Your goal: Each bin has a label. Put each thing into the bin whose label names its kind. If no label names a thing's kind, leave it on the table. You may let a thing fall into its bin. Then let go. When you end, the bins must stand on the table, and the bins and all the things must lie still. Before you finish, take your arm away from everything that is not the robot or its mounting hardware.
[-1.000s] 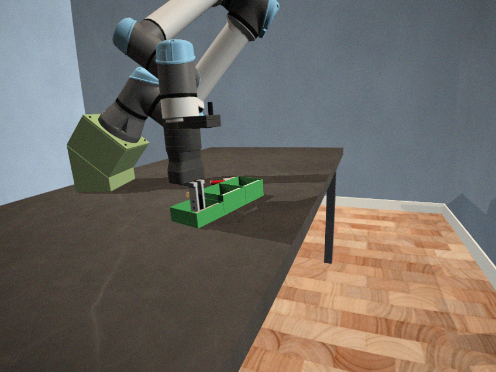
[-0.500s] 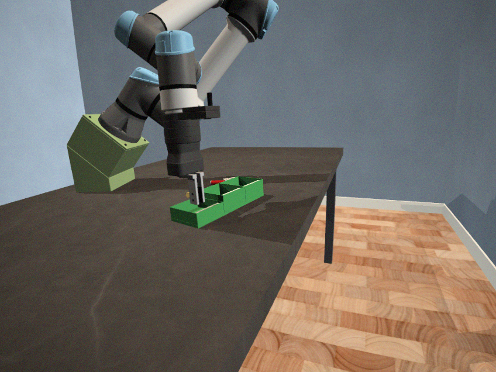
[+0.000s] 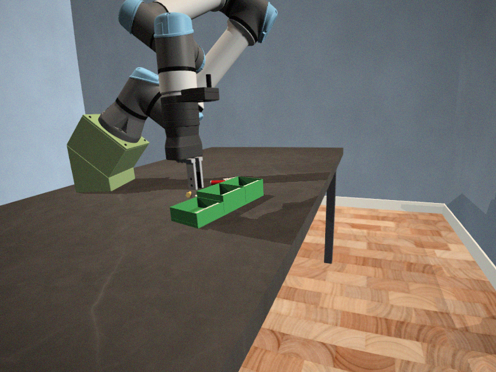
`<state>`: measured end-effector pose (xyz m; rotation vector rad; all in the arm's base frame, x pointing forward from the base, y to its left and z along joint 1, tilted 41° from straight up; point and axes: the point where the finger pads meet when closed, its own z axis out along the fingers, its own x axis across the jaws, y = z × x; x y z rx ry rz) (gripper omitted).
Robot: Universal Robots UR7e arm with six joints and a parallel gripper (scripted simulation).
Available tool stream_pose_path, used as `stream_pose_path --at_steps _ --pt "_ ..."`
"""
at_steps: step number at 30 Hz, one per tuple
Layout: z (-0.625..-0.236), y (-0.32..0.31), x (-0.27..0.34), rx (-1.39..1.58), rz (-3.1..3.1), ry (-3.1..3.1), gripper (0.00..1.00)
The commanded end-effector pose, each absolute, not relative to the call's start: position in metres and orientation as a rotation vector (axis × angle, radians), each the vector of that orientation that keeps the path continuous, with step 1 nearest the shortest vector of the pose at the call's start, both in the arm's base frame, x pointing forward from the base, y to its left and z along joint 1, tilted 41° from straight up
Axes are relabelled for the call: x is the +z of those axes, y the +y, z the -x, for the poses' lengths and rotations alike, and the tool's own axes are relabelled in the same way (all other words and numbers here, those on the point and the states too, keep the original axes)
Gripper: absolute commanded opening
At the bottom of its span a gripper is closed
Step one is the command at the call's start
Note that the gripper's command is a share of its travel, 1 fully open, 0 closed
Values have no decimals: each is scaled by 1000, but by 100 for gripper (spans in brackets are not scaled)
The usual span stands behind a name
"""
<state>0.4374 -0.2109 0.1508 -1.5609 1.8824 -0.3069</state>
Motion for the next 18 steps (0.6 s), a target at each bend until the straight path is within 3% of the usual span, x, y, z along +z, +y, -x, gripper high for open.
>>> stream_pose_path --at_steps 1,18 --pt "-434 -212 154 -304 1562 1881 31" --pt "-438 -146 178 -303 1562 1881 31"
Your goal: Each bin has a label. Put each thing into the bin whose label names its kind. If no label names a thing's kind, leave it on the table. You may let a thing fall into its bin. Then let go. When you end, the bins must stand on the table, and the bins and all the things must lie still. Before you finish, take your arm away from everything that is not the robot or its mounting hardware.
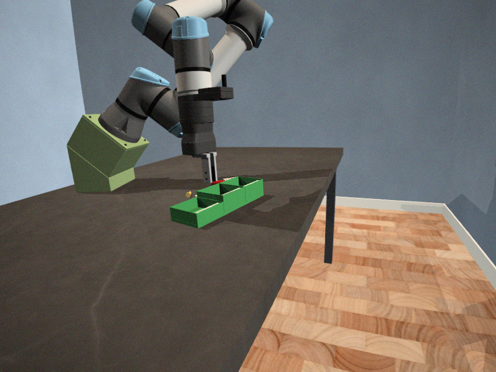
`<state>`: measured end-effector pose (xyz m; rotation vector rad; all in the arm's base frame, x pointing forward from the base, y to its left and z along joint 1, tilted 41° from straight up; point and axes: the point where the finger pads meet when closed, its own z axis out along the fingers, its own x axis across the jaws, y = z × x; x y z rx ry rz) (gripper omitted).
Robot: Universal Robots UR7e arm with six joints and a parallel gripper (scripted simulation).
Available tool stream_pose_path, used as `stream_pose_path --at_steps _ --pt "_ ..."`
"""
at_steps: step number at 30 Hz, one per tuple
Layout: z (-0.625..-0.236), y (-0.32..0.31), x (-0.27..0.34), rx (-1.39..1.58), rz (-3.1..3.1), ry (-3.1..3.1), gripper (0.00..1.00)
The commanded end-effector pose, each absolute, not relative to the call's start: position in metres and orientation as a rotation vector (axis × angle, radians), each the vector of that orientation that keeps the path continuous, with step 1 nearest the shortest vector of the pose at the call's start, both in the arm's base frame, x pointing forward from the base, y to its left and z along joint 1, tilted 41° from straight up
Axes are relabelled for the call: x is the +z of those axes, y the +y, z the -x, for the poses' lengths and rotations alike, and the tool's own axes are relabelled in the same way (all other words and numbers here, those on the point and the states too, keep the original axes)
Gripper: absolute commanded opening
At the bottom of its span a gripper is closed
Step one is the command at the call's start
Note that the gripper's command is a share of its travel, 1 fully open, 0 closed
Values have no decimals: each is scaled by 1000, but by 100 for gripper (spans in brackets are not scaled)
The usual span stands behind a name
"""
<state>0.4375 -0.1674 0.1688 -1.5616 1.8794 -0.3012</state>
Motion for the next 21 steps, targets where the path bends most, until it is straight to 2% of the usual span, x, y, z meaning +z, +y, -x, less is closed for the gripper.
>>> stream_pose_path --at_steps 1,21 --pt "-438 -141 180 -303 1562 1881 31" --pt "-448 -129 171 -303 1562 1881 31"
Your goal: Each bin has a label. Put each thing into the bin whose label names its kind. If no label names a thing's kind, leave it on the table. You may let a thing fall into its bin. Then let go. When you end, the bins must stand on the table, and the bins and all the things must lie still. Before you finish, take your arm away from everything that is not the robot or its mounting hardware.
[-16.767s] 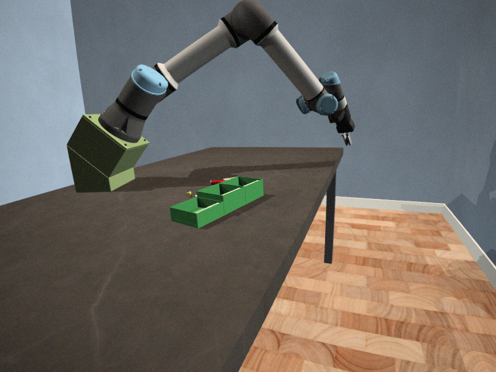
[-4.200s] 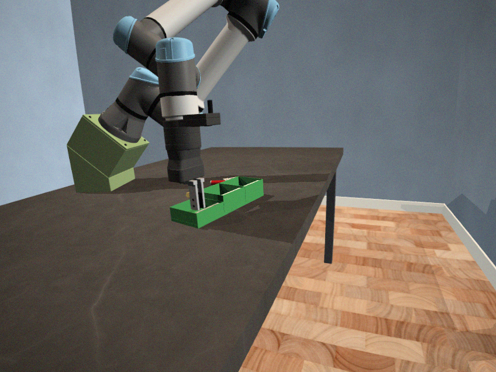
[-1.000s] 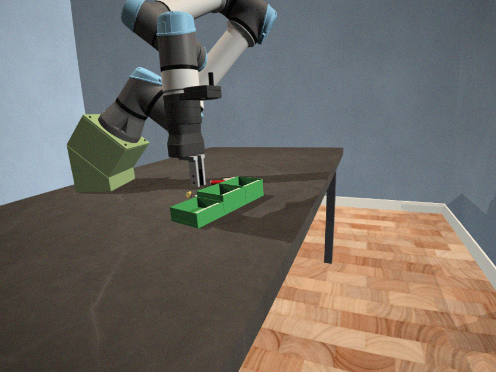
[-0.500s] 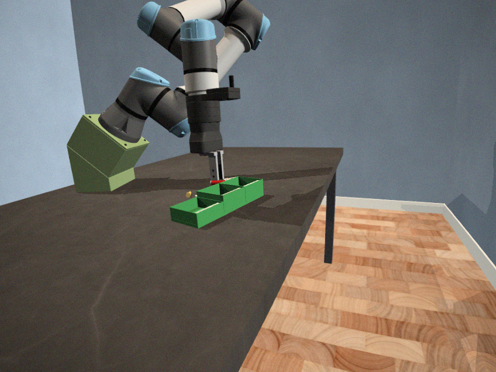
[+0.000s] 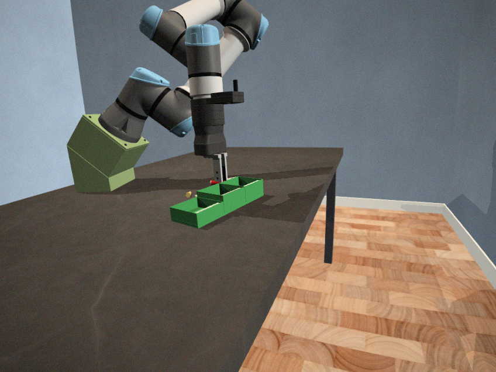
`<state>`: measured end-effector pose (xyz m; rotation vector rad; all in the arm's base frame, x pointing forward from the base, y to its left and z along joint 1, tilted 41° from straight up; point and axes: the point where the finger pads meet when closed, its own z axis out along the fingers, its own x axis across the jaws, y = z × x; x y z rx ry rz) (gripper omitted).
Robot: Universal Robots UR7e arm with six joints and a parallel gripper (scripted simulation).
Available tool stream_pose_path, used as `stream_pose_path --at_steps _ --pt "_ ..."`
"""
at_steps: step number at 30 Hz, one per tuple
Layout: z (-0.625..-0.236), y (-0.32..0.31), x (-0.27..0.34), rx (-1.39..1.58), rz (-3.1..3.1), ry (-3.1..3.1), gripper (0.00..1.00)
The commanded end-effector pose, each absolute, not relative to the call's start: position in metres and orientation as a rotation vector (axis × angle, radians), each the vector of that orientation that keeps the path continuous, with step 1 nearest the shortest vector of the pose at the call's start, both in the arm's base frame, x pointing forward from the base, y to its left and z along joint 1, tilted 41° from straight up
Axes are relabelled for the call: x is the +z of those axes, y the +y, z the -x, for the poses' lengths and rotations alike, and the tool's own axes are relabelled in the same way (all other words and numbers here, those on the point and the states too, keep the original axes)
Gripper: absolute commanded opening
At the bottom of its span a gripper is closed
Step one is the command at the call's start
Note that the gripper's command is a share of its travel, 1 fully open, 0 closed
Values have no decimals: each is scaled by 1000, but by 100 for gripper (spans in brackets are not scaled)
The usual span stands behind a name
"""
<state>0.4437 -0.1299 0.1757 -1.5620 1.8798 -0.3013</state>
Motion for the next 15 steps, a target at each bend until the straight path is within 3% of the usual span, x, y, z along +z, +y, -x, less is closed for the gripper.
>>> stream_pose_path --at_steps 1,15 --pt "-450 -128 169 -303 1562 1881 31" --pt "-472 -120 143 -304 1562 1881 31"
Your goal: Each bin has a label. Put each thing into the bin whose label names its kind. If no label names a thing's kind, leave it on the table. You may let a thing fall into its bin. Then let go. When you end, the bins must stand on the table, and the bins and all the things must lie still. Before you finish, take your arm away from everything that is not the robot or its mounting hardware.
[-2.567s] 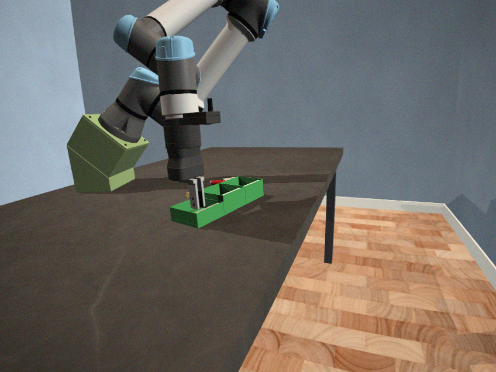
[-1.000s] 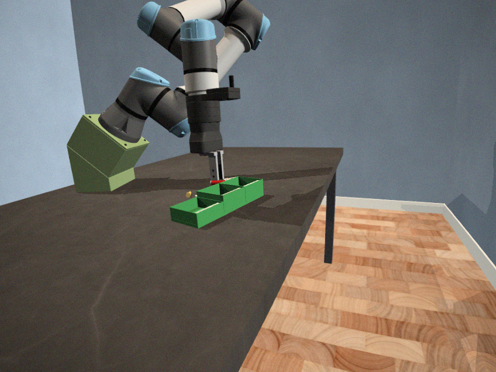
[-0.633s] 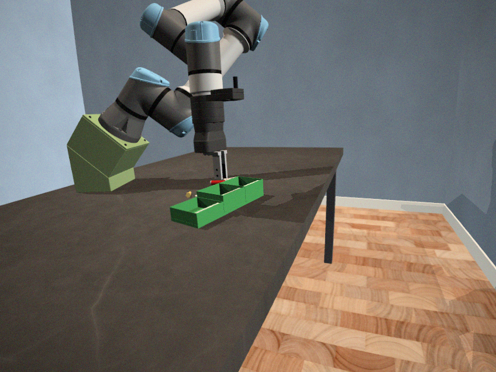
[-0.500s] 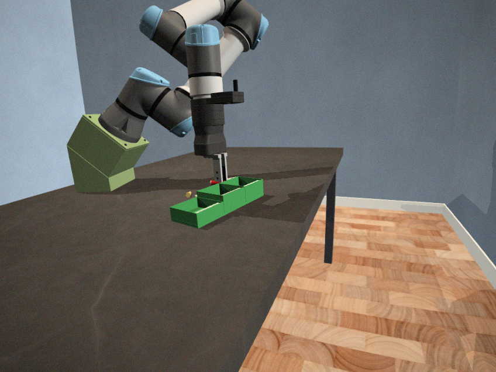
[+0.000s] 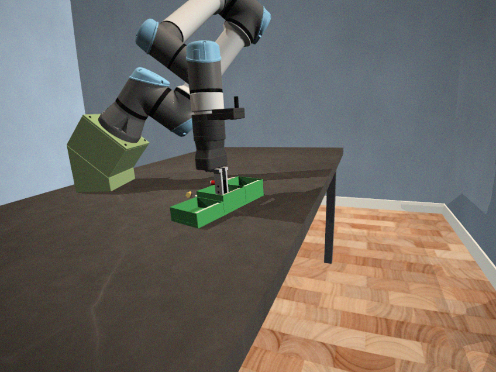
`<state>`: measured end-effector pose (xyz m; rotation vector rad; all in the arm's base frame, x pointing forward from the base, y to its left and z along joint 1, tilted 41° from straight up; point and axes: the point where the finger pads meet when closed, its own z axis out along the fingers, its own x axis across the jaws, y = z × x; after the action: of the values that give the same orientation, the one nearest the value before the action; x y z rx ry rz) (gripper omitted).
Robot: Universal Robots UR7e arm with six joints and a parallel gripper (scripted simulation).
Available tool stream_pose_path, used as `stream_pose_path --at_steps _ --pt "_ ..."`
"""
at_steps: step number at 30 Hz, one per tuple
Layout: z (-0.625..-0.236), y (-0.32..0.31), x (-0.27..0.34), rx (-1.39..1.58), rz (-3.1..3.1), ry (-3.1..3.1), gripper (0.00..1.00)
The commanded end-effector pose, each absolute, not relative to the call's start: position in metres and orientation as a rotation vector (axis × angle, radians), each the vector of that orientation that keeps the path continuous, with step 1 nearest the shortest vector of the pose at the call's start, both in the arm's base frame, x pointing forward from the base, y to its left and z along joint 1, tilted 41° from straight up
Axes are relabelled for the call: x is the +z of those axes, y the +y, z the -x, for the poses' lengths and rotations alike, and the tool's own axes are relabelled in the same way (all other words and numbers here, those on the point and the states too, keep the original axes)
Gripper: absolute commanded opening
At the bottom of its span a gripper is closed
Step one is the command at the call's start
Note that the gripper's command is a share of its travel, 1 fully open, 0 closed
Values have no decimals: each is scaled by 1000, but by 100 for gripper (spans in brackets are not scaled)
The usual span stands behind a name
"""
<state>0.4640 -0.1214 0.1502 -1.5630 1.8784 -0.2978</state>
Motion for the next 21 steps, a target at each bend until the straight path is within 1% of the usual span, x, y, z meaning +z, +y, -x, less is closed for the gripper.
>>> stream_pose_path --at_steps 1,21 --pt "-472 -120 143 -304 1562 1881 31" --pt "-475 -119 138 -304 1562 1881 31"
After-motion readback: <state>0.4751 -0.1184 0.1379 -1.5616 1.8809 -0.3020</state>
